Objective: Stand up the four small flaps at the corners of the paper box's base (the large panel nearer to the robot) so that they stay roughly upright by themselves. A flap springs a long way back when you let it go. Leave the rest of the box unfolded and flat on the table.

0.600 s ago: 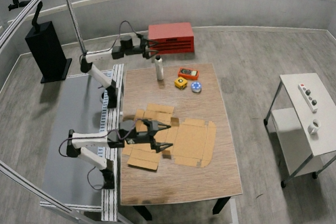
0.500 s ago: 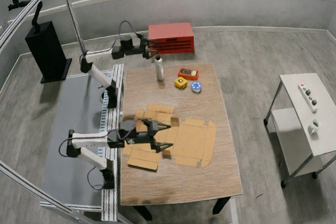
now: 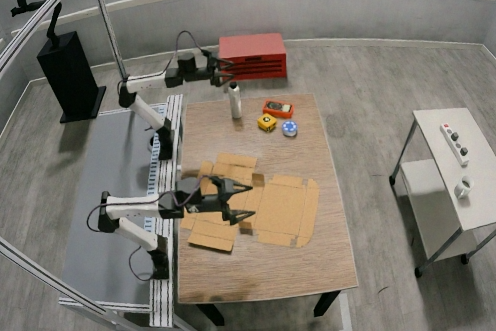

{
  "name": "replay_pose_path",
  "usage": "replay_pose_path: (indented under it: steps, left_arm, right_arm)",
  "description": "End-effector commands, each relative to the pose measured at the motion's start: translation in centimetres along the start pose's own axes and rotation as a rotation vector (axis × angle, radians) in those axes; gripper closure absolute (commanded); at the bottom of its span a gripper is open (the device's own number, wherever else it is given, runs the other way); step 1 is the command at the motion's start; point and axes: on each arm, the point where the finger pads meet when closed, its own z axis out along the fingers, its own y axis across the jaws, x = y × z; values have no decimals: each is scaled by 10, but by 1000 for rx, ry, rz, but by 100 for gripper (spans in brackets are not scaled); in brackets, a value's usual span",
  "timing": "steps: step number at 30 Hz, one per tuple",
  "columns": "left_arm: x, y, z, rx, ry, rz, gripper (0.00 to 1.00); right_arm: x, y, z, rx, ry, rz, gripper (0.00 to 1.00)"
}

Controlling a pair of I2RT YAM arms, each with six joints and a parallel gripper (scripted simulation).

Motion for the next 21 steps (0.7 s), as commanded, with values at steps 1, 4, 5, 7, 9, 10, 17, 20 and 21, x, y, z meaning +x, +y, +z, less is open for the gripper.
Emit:
replay_pose_path:
  steps: [1, 4, 5, 7, 9, 10, 17, 20, 21]
  left_arm:
    - [-3, -9, -12, 17, 41, 16, 24]
    - [18, -20, -21, 38, 159, 27, 24]
    - [25, -23, -24, 46, 200, 31, 24]
    - [45, -31, -25, 58, 298, 28, 24]
    - [59, -38, -32, 72, 377, 33, 24]
    - [66, -42, -35, 78, 416, 37, 24]
    - [100, -59, -51, 109, 614, 59, 24]
    - [121, -70, -60, 129, 732, 72, 24]
    - [128, -73, -63, 136, 772, 76, 24]
  right_arm:
    - [-7, 6, -17, 9, 33, 27, 24]
    - [12, 13, -31, 20, 150, 56, 24]
    - [19, 16, -35, 23, 189, 66, 24]
    - [31, 22, -44, 30, 268, 85, 24]
    - [51, 28, -48, 39, 368, 100, 24]
    - [58, 31, -53, 42, 407, 109, 24]
    - [89, 45, -77, 60, 602, 155, 24]
    - [108, 54, -91, 70, 719, 182, 24]
    - [115, 56, -96, 74, 757, 191, 24]
